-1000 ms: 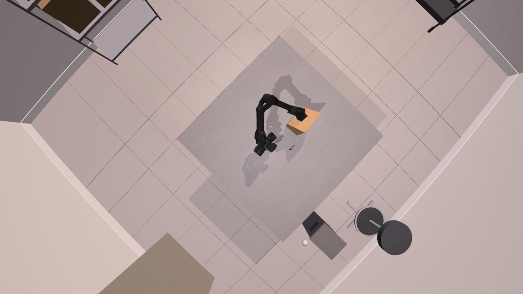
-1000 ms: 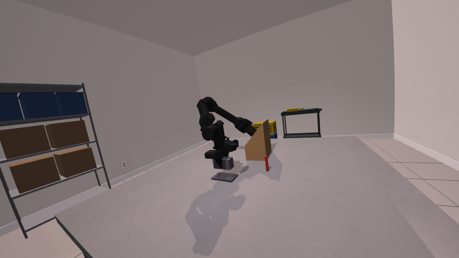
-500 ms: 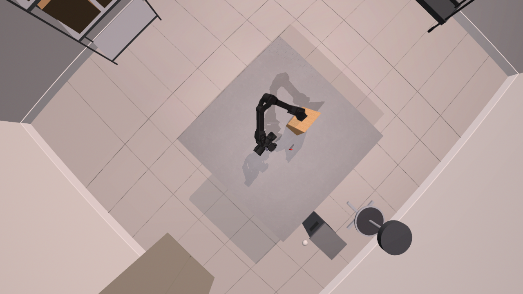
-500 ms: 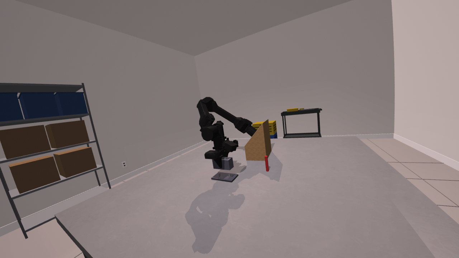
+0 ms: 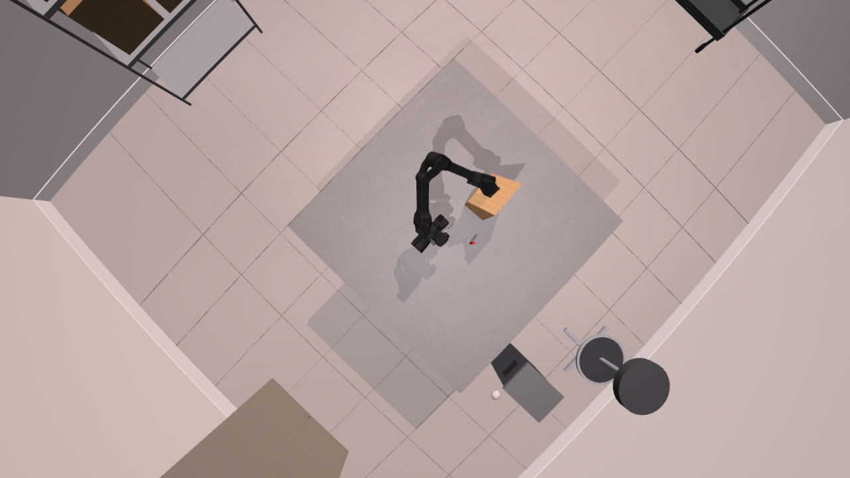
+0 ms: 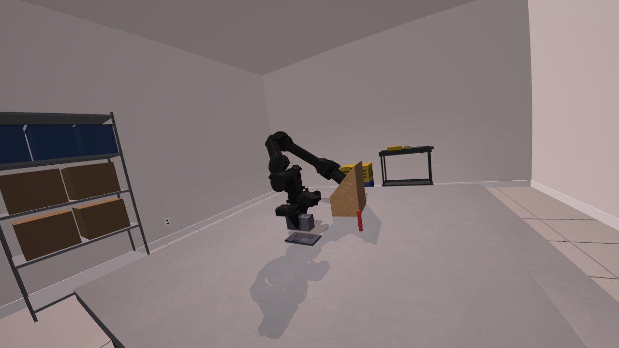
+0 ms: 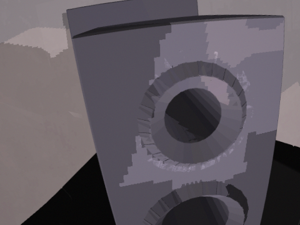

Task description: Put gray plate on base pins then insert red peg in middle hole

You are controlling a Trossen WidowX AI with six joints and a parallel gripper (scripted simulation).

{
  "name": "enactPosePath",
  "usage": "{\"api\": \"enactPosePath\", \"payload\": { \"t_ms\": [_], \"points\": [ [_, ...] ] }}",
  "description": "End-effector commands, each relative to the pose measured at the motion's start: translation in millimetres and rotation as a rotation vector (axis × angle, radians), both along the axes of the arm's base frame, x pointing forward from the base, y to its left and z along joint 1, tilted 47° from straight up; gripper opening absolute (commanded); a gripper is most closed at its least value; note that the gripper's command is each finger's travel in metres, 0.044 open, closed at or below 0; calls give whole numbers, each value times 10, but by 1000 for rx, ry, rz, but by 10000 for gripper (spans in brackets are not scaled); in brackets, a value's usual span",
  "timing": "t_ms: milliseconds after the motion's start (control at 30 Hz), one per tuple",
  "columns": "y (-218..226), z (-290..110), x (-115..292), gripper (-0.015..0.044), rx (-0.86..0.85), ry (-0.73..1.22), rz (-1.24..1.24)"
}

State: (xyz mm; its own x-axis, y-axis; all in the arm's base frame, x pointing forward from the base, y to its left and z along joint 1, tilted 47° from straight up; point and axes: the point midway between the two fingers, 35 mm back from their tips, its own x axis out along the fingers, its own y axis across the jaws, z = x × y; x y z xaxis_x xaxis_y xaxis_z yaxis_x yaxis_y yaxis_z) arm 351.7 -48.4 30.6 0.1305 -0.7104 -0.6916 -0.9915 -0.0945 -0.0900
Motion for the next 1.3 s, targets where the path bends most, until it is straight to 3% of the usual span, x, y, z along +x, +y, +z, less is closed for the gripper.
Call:
{"api": "enactPosePath", "payload": {
  "t_ms": [0, 933, 1267],
  "points": [
    [-77, -60, -8, 0, -8, 7, -3],
    [-217, -194, 27, 0, -3, 2, -2],
    [-217, -194, 27, 263, -3, 2, -2]
  ]
}}
